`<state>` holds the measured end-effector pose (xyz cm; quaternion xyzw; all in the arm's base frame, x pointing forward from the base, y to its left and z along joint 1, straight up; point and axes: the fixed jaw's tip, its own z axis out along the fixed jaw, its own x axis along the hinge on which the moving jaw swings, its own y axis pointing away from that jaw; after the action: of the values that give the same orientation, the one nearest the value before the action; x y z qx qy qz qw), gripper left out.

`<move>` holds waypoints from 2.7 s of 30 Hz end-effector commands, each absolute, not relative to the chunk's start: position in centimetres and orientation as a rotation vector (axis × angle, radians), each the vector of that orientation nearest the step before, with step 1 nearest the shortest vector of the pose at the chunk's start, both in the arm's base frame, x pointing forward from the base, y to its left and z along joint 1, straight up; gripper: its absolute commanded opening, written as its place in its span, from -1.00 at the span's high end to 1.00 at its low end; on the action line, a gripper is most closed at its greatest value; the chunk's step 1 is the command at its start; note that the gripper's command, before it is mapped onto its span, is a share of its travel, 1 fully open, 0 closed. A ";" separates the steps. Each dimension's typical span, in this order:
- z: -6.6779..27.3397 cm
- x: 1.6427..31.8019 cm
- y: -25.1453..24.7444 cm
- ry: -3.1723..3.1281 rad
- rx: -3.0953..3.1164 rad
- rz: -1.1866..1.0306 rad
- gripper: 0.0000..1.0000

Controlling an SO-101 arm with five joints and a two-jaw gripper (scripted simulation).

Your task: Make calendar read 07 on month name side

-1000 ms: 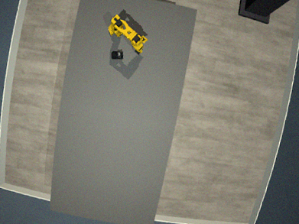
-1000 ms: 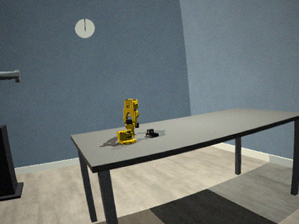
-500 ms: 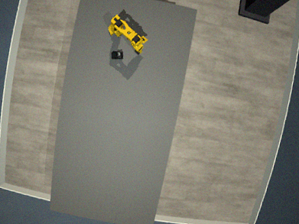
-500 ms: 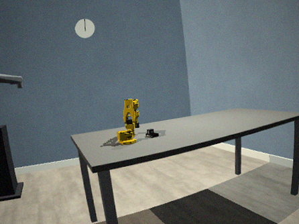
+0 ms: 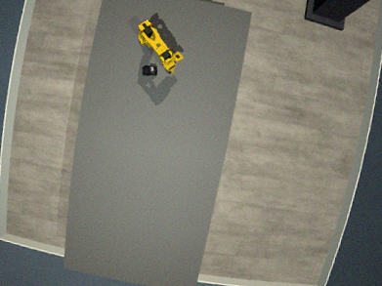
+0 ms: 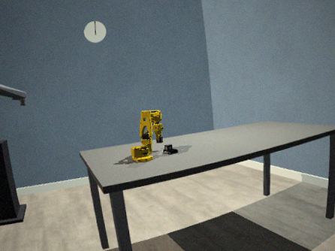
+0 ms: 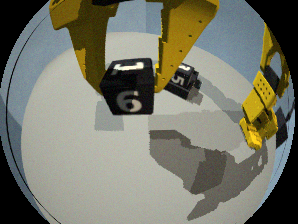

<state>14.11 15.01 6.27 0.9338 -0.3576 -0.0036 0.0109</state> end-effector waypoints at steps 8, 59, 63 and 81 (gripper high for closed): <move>7.4 17.5 10.8 -1.507 2.807 0.040 1.00; 6.4 9.2 -13.7 -3.001 0.972 0.077 1.00; 6.4 8.7 -13.9 -3.018 0.917 0.077 1.00; 6.3 7.9 -13.9 -3.025 0.887 0.073 1.00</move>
<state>7.77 -13.41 5.69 0.2799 -0.9600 -0.0035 0.0016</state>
